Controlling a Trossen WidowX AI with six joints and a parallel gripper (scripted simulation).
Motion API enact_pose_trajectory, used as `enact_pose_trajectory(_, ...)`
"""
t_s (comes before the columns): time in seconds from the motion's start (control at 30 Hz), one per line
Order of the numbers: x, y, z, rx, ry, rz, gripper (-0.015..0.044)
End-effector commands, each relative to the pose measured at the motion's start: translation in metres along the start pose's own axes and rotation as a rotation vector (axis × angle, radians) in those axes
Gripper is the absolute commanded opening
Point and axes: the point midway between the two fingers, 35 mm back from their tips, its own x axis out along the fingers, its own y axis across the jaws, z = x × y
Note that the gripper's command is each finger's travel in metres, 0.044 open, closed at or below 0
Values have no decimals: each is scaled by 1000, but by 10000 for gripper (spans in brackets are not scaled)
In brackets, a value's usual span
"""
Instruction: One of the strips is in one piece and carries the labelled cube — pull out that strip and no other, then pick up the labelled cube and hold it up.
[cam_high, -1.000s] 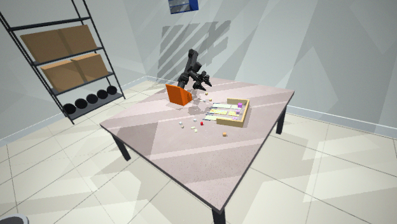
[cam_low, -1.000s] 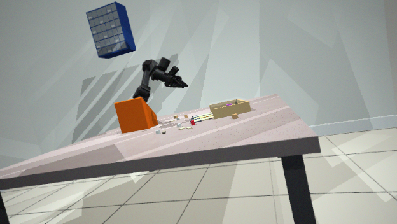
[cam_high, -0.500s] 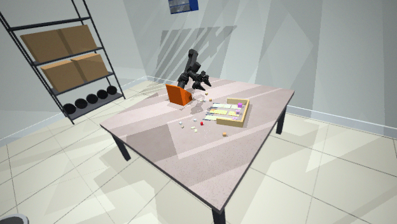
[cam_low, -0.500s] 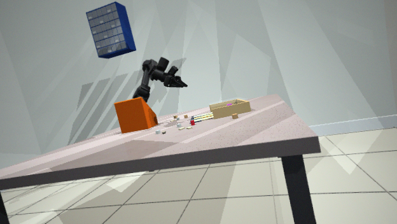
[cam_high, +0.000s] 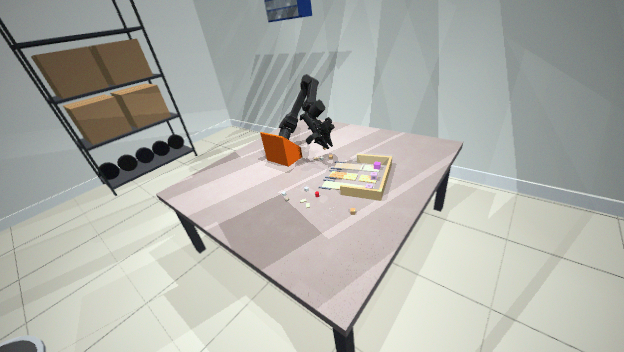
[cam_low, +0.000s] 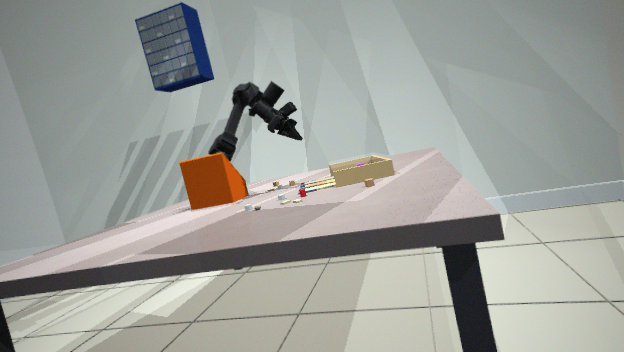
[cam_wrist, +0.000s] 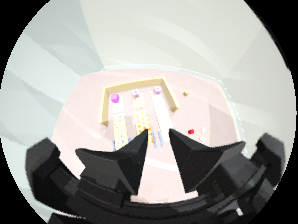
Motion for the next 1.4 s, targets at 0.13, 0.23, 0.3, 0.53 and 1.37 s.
enact_pose_trajectory(0.13,49,-34,1,-73,282,8,0)
enact_pose_trajectory(0.23,65,-44,-3,-102,382,28,0)
enact_pose_trajectory(0.3,74,-51,-7,-123,449,45,0)
enact_pose_trajectory(0.53,100,-69,-30,-186,672,142,0)
enact_pose_trajectory(1.37,122,-67,-48,-191,692,154,0)
